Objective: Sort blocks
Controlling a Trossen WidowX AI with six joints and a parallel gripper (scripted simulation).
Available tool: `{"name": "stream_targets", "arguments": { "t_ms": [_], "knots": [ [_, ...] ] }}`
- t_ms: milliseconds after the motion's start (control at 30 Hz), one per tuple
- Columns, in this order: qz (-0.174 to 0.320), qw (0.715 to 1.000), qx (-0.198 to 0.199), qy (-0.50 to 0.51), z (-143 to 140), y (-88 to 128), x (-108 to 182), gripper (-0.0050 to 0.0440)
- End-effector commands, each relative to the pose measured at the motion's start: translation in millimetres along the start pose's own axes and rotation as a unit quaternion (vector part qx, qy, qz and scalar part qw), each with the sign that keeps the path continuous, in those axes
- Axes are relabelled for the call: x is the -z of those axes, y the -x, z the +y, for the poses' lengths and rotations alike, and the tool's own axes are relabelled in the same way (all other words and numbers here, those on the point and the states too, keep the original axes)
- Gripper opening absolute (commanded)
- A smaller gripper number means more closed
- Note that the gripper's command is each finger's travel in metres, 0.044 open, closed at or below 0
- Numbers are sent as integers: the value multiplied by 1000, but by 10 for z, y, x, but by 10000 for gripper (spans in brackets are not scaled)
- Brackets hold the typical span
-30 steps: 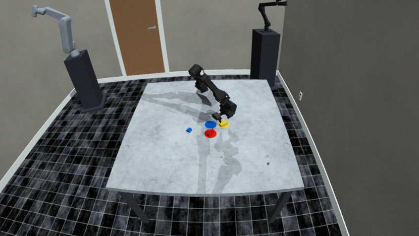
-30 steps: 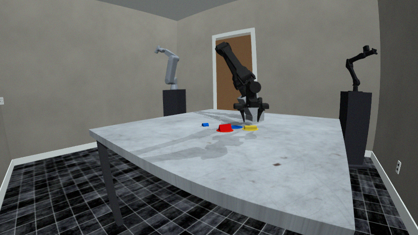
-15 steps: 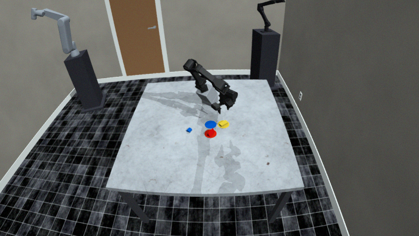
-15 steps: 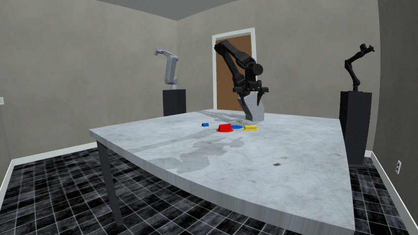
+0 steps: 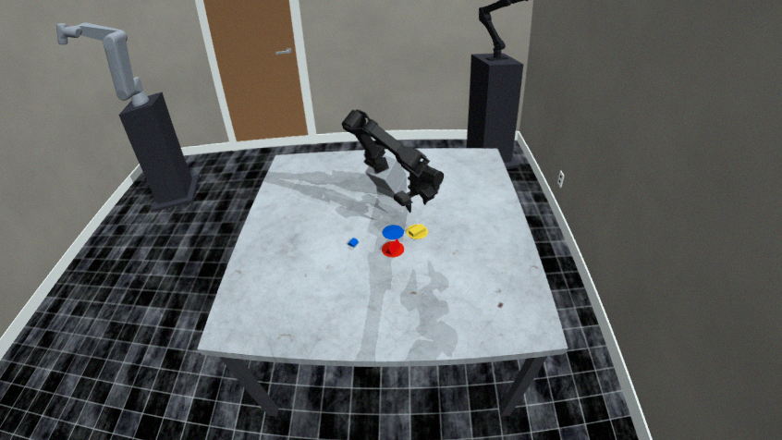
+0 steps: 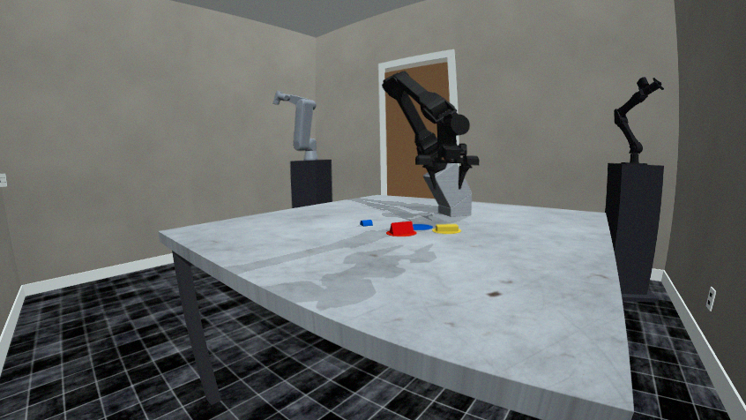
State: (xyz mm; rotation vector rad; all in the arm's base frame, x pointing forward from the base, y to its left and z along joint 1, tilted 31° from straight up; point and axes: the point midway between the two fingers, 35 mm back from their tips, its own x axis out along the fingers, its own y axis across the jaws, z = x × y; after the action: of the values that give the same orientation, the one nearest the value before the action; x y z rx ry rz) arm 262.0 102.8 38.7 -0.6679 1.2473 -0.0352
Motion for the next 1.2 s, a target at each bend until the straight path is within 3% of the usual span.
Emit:
{"name": "stream_targets", "arguments": {
  "t_ms": [0, 467, 533, 600, 633, 800, 1100, 1167],
  "knots": [
    [-6, 1000, -1, -5, -13, 34, -31, 360],
    [-6, 1000, -1, -5, -13, 34, -31, 360],
    [-6, 1000, -1, -5, -13, 34, -31, 400],
    [-6, 1000, -1, -5, -13, 34, -31, 400],
    [-5, 1000, -1, -4, -33, 29, -30, 376],
    [-3, 1000, -19, 22, -469, 7, -63, 265],
    [-4, 996, -31, 82, -1392, -62, 171, 265],
    [-4, 996, -31, 82, -1392, -62, 171, 265]
  ]
}}
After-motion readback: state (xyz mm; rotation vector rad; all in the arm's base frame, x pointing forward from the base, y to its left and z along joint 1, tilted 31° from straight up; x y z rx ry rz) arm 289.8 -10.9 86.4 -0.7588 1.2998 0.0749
